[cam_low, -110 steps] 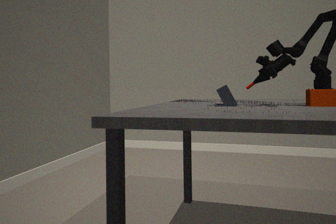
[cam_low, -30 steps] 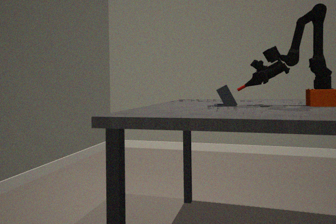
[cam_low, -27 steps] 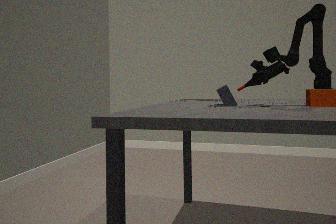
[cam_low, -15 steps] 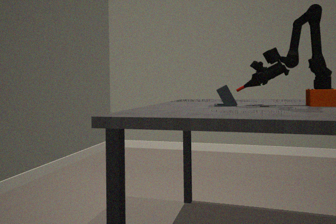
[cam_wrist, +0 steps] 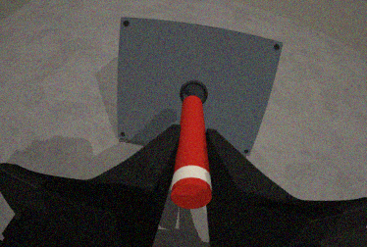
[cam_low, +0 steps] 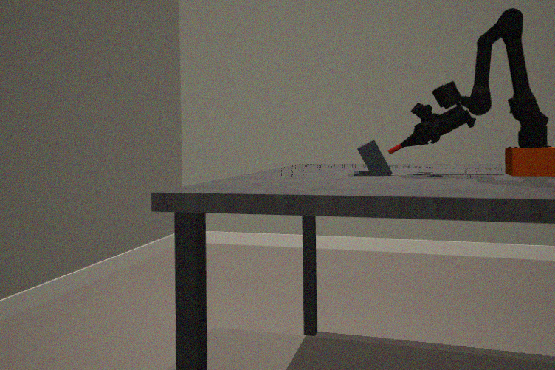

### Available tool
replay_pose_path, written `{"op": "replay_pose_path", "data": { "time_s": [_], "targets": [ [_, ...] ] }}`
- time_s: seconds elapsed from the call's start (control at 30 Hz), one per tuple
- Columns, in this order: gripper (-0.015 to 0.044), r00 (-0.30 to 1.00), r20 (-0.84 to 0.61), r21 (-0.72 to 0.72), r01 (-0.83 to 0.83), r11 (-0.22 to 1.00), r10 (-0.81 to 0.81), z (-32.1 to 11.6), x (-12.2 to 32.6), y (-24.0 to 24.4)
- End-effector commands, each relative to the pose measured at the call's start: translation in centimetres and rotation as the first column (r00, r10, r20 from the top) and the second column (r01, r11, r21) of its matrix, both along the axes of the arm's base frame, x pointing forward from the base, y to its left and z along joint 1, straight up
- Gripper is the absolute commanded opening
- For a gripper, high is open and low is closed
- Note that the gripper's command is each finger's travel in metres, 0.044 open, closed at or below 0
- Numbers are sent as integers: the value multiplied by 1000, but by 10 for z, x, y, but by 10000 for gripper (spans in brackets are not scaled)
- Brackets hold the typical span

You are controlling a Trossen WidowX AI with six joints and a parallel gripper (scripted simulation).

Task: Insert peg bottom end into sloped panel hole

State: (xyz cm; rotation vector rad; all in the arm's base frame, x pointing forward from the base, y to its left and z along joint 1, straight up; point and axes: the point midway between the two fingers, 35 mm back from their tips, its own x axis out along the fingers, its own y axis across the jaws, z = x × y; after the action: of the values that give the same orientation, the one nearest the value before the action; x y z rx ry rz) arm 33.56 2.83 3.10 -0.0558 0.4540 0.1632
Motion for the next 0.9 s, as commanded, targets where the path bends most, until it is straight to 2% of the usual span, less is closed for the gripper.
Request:
{"op": "replay_pose_path", "data": {
  "time_s": [0.0, 0.87],
  "targets": [
    [0, 1000, 2, 2, 5, 1000, -5, -3, 6, 0],
    [0, 1000, 2, -1, 0, 1000, 0, -6, 11, 2]
  ]
}}
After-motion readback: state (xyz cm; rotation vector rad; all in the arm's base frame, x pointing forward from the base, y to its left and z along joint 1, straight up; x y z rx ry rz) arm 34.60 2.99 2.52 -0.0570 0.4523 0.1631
